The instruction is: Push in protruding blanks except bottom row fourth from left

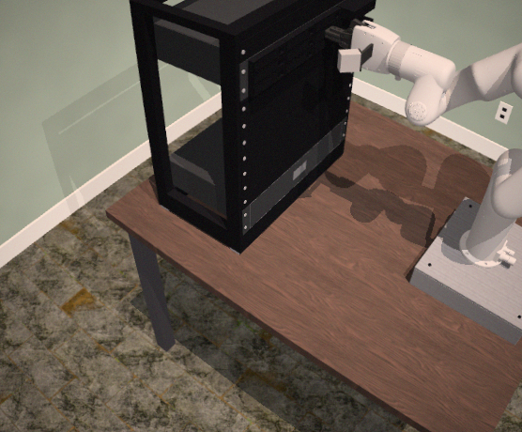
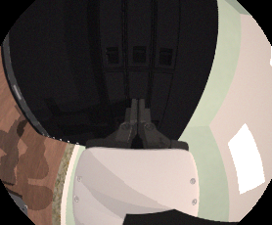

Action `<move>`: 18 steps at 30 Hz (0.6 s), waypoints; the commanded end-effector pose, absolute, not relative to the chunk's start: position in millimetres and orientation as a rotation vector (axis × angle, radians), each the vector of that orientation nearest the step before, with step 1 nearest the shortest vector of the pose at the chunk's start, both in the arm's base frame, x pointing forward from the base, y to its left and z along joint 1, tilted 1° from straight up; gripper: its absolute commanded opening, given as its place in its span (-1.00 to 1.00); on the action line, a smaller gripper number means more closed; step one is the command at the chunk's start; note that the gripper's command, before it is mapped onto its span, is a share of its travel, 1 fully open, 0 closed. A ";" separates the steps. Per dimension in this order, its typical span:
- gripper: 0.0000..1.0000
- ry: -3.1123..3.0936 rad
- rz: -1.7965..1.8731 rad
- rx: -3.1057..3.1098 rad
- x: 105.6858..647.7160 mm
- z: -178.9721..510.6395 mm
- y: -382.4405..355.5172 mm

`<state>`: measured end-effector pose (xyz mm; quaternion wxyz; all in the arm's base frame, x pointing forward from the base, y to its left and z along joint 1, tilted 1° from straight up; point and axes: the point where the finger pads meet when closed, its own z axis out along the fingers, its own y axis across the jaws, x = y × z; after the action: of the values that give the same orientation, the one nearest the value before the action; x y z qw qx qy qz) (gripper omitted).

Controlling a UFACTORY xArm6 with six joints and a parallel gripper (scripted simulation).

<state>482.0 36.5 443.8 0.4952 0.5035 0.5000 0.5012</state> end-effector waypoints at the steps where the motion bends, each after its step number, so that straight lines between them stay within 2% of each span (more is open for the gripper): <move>1: -1.00 1.210 1.217 1.219 484.2 445.8 36.6; 18: -1.00 1.210 1.217 1.219 478.4 445.8 36.5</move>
<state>482.1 36.4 443.8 0.4957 0.5032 0.4999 0.5012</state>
